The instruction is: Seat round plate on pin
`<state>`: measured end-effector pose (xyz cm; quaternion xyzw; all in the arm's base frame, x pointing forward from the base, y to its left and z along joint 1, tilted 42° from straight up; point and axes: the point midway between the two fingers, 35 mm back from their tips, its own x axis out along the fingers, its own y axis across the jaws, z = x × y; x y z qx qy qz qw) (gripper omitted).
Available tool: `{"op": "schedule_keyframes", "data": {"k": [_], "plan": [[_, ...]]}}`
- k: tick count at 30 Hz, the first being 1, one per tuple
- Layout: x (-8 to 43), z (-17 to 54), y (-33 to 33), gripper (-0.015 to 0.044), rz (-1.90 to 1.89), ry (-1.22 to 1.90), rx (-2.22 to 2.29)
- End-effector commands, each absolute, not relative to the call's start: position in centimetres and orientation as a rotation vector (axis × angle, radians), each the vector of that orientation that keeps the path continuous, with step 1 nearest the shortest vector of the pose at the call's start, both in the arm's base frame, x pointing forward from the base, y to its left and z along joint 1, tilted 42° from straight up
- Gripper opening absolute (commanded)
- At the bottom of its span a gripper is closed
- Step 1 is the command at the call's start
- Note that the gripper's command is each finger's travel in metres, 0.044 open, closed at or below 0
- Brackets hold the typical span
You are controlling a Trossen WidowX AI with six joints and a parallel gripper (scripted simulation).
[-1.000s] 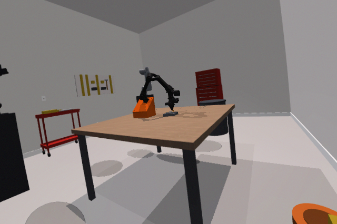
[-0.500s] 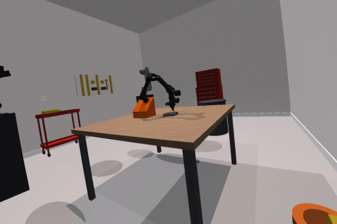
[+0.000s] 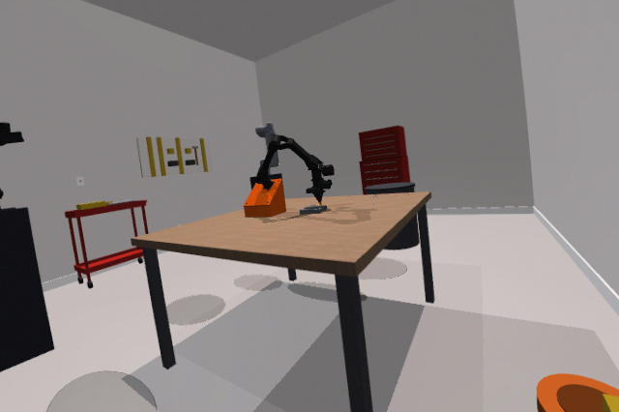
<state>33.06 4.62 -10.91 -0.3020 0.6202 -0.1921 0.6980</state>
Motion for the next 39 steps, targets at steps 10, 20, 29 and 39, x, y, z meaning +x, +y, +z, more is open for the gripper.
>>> {"op": "schedule_keyframes", "data": {"k": [10,20,29,39], "plan": [[35.0,-9.8,4.0,0.0,-0.432,1.377,-0.677],[35.6,-9.1,3.6,0.0,-0.432,1.376,-0.677],[36.0,-8.7,3.2,0.0,-0.433,1.376,-0.678],[34.6,-5.5,6.0,0.0,-0.431,1.377,-0.676]]}}
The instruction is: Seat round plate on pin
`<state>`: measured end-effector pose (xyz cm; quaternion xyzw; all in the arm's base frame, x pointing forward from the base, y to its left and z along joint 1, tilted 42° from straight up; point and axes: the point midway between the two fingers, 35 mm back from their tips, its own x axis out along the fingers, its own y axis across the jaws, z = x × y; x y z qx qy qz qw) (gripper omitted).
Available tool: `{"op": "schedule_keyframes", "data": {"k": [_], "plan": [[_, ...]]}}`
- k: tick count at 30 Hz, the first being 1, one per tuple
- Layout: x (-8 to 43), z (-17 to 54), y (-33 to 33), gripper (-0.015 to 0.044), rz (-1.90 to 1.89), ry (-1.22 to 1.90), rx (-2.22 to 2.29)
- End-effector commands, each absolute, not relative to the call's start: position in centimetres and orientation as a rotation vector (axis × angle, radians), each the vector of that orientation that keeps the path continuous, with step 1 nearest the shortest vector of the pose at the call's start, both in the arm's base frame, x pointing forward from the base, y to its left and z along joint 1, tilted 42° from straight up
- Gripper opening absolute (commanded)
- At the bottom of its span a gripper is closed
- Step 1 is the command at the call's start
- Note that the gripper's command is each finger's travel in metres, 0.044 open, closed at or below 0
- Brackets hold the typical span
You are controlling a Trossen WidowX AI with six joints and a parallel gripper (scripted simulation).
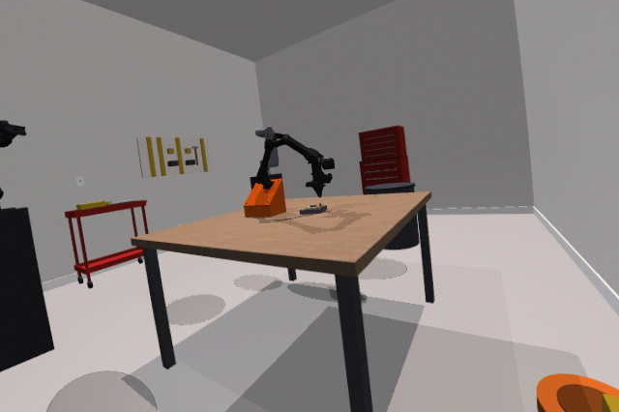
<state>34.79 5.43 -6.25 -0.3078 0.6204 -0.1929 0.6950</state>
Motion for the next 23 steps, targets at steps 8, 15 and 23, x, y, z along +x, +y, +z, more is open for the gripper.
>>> {"op": "schedule_keyframes", "data": {"k": [8,15,23], "plan": [[34.77,-5.97,5.71,0.0,-0.428,1.379,-0.686],[34.77,-5.97,5.71,0.0,-0.428,1.379,-0.686],[34.77,-5.97,5.71,0.0,-0.428,1.379,-0.686]]}}
